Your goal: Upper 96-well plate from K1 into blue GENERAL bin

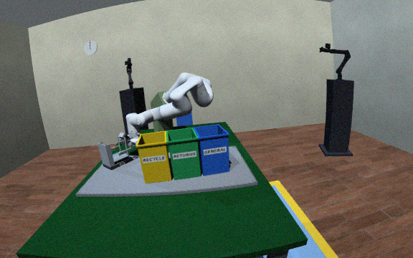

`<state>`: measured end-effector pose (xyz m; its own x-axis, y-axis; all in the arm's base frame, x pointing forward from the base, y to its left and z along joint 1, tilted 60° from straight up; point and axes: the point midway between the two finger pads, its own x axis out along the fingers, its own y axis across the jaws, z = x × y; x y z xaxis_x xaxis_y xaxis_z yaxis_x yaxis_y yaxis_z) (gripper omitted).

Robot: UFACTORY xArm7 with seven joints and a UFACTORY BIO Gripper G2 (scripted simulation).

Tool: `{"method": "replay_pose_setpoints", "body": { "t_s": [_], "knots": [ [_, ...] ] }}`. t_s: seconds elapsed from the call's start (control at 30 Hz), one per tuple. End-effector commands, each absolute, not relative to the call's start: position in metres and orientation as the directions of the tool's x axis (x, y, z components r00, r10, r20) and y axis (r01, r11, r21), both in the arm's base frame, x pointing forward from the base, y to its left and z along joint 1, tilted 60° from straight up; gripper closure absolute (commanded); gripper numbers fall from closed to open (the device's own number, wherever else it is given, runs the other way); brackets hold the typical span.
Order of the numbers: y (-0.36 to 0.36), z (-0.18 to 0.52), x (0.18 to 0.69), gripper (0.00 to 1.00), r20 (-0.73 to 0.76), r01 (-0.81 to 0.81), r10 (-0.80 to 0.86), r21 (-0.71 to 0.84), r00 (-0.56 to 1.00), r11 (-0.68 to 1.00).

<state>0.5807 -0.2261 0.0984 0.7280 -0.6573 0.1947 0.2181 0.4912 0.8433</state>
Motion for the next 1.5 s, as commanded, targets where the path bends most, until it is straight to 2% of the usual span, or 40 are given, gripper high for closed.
{"method": "replay_pose_setpoints", "body": {
  "t_s": [0.0, 1.47],
  "knots": [
    [-0.228, 0.099, 0.580, 0.63, 0.196, 0.219, -0.659, 0.843, 0.726, 0.492],
    [-0.216, 0.089, 0.593, 0.63, 0.196, 0.219, -0.659, 0.843, 0.726, 0.492]
  ]
}}
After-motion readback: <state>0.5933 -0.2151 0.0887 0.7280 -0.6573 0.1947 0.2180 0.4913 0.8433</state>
